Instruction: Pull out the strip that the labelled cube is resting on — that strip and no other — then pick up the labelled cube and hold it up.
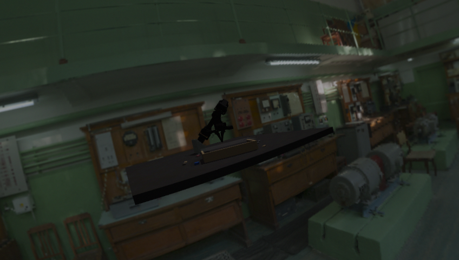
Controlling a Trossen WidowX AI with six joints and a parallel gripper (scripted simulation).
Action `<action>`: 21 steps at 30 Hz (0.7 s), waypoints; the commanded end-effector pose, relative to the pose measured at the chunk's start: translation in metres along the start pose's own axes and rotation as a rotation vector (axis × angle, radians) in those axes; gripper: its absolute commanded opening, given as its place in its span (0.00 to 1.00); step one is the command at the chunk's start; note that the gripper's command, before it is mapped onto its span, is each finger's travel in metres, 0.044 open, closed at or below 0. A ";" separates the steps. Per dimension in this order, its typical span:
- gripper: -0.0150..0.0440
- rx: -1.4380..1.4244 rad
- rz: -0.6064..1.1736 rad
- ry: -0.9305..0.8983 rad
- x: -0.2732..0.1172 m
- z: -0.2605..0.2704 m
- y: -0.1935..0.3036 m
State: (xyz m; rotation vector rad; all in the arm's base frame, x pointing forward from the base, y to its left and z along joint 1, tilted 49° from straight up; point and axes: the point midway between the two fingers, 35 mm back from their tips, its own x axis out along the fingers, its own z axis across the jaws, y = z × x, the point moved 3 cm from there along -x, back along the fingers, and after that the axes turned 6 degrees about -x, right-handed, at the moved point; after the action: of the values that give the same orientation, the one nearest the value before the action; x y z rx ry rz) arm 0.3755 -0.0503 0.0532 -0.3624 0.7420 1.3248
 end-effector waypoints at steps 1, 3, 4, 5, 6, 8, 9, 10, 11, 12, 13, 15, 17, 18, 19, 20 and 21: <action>0.25 0.008 0.011 -0.001 0.010 -0.001 0.001; 0.25 0.008 0.011 -0.001 0.013 -0.001 0.001; 0.25 0.008 0.011 -0.001 0.015 -0.001 0.001; 0.25 0.008 0.011 -0.001 0.016 -0.001 0.001; 0.25 0.008 0.011 -0.001 0.018 -0.001 0.001; 0.25 0.008 0.011 -0.001 0.021 -0.001 0.001; 0.25 0.008 0.011 -0.001 0.023 -0.001 0.001; 0.25 0.008 0.011 -0.001 0.025 -0.001 0.001; 0.25 0.008 0.011 -0.001 0.026 -0.001 0.001; 0.25 0.008 0.011 -0.001 0.028 -0.001 0.001; 0.25 0.008 0.011 -0.001 0.030 -0.001 0.001; 0.25 0.008 0.011 -0.001 0.033 -0.001 0.001; 0.25 0.008 0.011 -0.001 0.036 -0.001 0.001; 0.25 0.008 0.011 -0.001 0.038 -0.001 0.001; 0.25 0.008 0.011 -0.002 0.039 -0.001 0.001; 0.25 0.008 0.011 -0.002 0.041 -0.001 0.001; 0.25 0.008 0.011 -0.002 0.043 -0.001 0.001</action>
State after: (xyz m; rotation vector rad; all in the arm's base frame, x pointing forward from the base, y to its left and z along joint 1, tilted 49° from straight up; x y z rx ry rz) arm 0.3783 -0.0252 0.0287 -0.3624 0.7453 1.3260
